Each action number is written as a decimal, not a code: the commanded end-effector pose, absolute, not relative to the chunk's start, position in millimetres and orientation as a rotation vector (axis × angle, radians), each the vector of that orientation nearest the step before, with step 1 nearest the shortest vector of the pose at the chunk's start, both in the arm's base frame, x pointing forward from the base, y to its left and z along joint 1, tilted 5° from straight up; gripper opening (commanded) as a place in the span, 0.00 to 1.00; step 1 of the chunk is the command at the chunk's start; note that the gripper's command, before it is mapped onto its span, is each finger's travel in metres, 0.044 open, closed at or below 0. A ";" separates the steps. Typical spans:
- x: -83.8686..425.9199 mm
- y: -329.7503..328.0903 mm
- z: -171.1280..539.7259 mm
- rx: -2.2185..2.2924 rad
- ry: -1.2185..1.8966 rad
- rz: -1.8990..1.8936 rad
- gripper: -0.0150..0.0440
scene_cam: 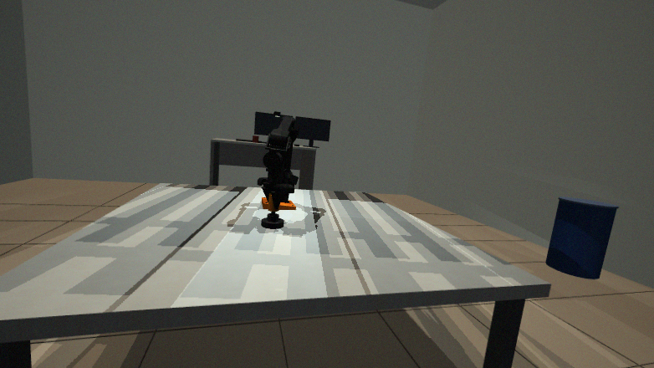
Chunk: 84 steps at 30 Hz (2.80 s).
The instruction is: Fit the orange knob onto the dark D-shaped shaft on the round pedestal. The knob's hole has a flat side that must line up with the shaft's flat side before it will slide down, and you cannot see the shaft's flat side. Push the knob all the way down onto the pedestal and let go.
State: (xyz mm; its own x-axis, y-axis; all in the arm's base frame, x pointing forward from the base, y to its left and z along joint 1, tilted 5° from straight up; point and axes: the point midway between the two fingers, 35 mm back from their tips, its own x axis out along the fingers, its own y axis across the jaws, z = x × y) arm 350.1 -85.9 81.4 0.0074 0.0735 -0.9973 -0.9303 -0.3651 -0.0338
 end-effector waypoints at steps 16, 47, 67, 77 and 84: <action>350.3 -86.6 80.6 -1.464 0.919 1.519 0.25; 346.5 -85.5 81.6 -1.473 0.911 1.528 0.25; 350.5 -87.6 85.5 -1.473 0.911 1.527 0.25; 351.3 -87.0 83.3 -1.510 0.877 1.562 0.25; 350.7 -86.8 82.1 -1.510 0.877 1.562 0.25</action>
